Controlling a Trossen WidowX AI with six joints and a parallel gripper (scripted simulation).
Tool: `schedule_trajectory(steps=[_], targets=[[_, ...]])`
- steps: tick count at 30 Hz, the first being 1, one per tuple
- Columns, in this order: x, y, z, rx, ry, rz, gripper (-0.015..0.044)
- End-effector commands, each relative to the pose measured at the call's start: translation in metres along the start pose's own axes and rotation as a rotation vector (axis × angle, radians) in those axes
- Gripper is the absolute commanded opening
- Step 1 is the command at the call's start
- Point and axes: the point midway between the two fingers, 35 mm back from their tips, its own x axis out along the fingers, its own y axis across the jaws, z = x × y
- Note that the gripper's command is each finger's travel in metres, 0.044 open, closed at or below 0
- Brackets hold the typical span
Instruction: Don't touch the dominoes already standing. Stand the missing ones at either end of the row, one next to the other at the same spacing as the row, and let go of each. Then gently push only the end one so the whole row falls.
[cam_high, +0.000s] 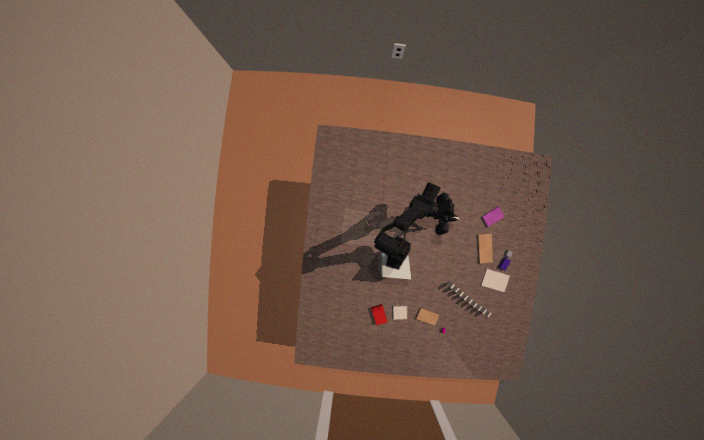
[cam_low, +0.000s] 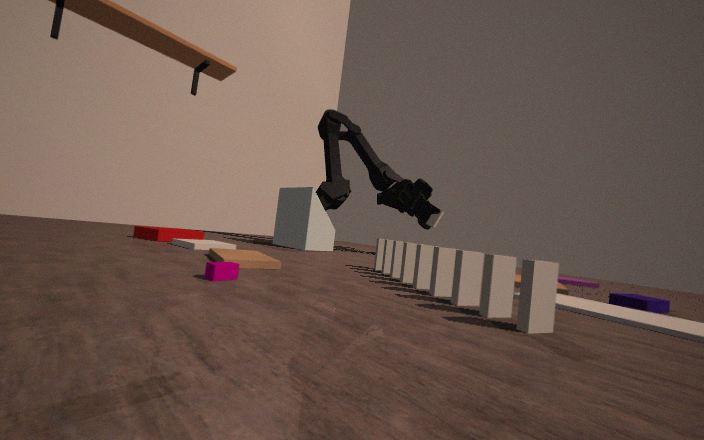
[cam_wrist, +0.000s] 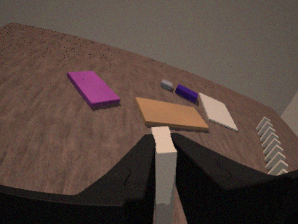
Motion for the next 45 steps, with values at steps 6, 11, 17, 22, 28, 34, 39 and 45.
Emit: schedule_trajectory(steps=[6, 11, 17, 22, 28, 34, 39, 45], targets=[[-0.018, -0.004, 0.004, 0.185, -0.135, 0.034, 0.0023], [-0.028, -0.009, 0.005, 0.306, -0.207, 0.045, 0.0023], [-0.036, -0.015, 0.005, 0.395, -0.251, 0.051, 0.0023], [-0.036, -0.015, 0.005, 0.395, -0.251, 0.051, 0.0023], [-0.036, -0.015, 0.005, 0.395, -0.251, 0.051, 0.0023], [-0.036, -0.015, 0.005, 0.395, -0.251, 0.051, 0.0023], [-0.033, -0.01, 0.0, 0.394, -0.25, 0.05, 0.0023], [-0.029, -0.002, -0.01, 0.394, -0.249, 0.05, 0.0023]])
